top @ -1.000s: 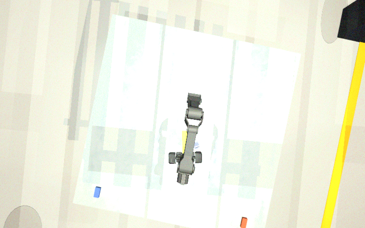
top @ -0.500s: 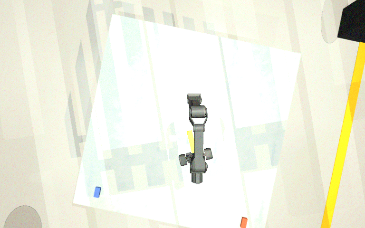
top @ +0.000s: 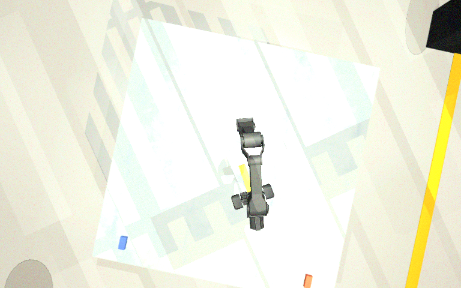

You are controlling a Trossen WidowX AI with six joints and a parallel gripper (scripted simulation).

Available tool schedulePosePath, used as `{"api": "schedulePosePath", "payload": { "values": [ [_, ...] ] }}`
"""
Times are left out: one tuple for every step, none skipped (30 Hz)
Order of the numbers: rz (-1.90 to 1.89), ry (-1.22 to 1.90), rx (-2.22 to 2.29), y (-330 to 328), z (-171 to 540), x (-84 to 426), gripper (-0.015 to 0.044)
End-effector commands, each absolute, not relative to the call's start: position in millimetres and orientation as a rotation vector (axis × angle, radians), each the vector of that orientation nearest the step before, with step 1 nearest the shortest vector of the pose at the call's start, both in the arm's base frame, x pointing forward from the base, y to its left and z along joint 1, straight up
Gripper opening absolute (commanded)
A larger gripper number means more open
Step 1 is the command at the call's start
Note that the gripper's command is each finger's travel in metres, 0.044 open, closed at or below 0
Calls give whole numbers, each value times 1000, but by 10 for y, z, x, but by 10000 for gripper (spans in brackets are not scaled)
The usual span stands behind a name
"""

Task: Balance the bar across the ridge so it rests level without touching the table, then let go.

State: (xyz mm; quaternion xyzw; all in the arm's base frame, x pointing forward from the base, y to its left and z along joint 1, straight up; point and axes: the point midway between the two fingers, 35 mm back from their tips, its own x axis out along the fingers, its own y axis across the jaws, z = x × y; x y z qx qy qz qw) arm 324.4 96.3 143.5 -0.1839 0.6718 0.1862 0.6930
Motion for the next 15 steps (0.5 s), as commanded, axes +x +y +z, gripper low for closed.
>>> {"api": "schedulePosePath", "payload": {
  "values": [
    [416,1502,-414,970,1375,3242,0],
    [416,1502,-415,970,1359,3242,0],
    [416,1502,-415,971,1342,3243,0],
    [416,1502,-415,971,1326,3243,0],
    [416,1502,-415,971,1309,3243,0],
    [416,1502,-415,972,1292,3243,0],
    [416,1502,-415,972,1276,3243,0],
    [416,1502,-415,972,1259,3243,0],
    [416,1502,-415,972,1243,3243,0],
    [416,1502,-415,973,1227,3243,0],
    [416,1502,-415,973,1210,3242,0],
    [416,1502,-415,973,1194,3242,0],
    [416,1502,-415,973,1177,3241,0],
    [416,1502,-415,973,1161,3240,0],
    [416,1502,-415,973,1144,3240,0]
  ]
}}
